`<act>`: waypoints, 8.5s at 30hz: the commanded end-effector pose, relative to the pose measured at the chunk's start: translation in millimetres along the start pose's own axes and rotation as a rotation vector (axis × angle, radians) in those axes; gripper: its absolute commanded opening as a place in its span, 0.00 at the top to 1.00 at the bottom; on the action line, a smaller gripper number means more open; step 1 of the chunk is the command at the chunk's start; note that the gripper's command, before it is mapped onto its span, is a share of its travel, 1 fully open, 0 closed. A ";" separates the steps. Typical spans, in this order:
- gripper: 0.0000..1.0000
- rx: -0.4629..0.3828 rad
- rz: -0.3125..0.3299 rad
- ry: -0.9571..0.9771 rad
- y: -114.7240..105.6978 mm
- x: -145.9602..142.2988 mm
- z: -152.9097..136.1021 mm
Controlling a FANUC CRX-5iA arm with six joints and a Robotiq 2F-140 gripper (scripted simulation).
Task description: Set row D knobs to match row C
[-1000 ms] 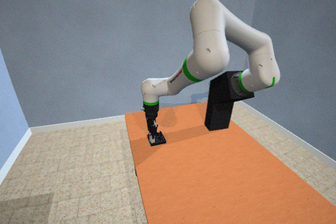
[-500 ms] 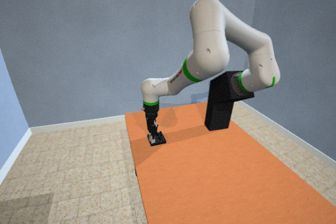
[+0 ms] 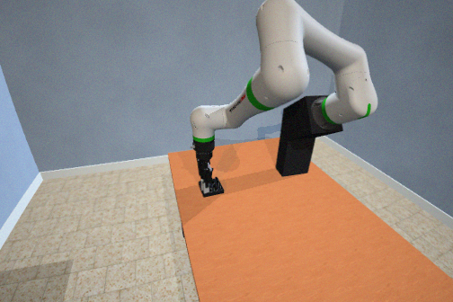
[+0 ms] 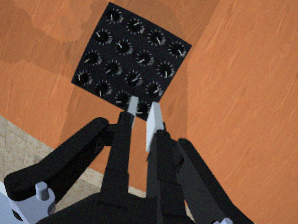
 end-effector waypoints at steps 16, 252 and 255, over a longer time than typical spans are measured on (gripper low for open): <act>0.88 0.000 0.000 0.000 -19.2 -0.2 -0.1; 0.88 0.000 0.000 0.485 -0.2 -0.3 53.4; 0.88 0.000 0.000 0.485 -0.2 -0.3 53.4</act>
Point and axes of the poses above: the point where the finger pads meet when closed, its own y axis out along the fingers, its own x axis across the jaws, z = x × y, the point moved 10 cm from there along -y, back along the fingers, and after that the axes turned 13 degrees about y, right-handed, at the moved point
